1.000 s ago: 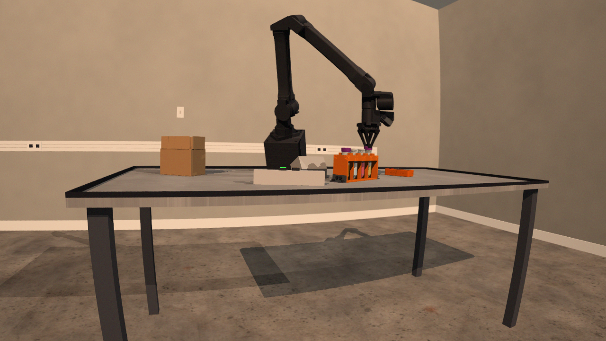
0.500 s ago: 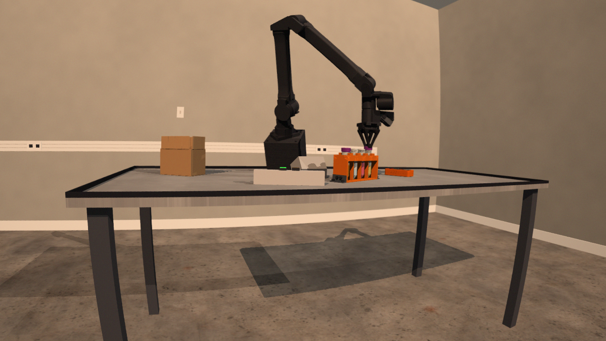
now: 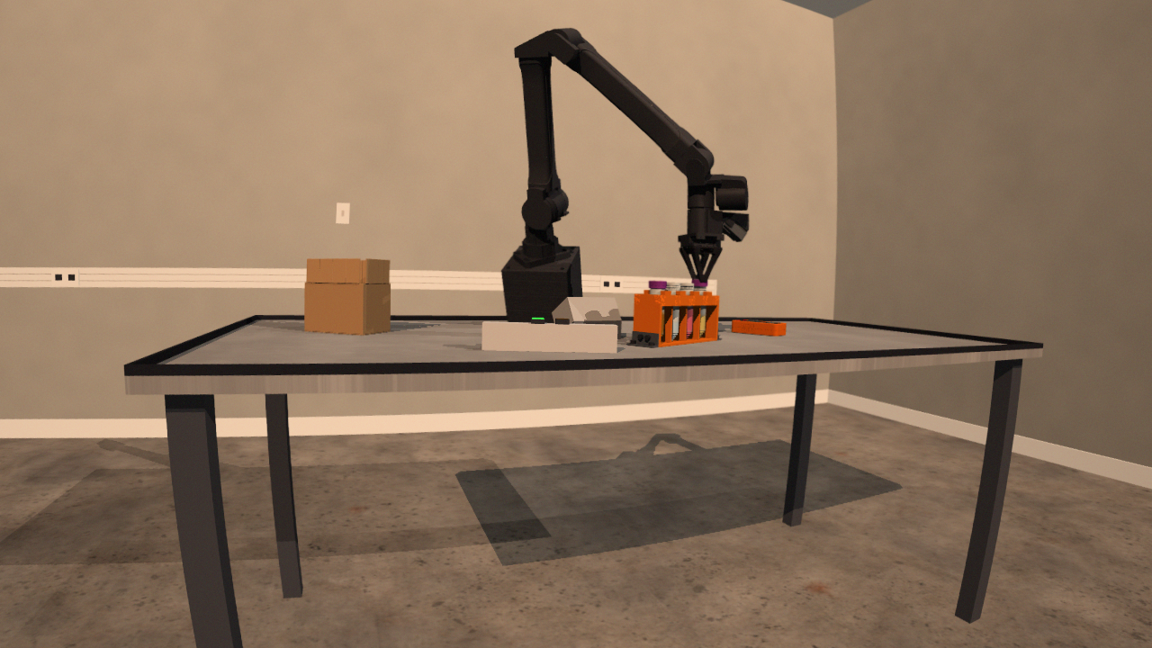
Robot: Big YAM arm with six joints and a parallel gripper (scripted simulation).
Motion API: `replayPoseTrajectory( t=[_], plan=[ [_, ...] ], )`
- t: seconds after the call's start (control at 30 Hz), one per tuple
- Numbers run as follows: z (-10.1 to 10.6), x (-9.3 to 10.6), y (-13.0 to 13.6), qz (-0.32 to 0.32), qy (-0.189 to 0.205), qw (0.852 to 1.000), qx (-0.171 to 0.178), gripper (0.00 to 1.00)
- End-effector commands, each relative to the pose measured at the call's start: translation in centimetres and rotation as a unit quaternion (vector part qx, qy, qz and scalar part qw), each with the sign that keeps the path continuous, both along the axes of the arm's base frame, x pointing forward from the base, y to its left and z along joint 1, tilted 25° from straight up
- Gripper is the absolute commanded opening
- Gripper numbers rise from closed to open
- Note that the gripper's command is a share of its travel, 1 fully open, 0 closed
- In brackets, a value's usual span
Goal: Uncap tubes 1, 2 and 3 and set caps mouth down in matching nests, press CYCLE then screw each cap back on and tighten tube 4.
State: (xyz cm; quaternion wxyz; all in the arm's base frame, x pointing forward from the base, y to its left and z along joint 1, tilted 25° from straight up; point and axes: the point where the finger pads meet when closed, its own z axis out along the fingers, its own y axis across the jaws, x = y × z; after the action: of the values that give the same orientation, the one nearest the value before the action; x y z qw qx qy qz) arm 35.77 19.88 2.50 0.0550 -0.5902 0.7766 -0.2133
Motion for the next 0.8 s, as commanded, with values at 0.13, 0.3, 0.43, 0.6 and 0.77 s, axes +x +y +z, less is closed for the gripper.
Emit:
replayPoseTrajectory(
  t=[0.13, 0.3, 0.43, 0.6, 0.77],
  plan=[
    [-0.74, 0.20, -0.37, 0.001, 0.010, 1.000, -0.007, 0.00],
    [-0.74, 0.20, -0.37, 0.001, 0.009, 1.000, -0.006, 0.00],
    [-0.71, 0.24, -0.34, 0.001, 0.009, 1.000, -0.006, 0.00],
    [-0.56, 0.46, -0.21, 0.000, 0.007, 1.000, -0.005, 0.00],
    [-0.47, 0.58, -0.14, 0.000, 0.006, 1.000, -0.004, 0.00]
  ],
)
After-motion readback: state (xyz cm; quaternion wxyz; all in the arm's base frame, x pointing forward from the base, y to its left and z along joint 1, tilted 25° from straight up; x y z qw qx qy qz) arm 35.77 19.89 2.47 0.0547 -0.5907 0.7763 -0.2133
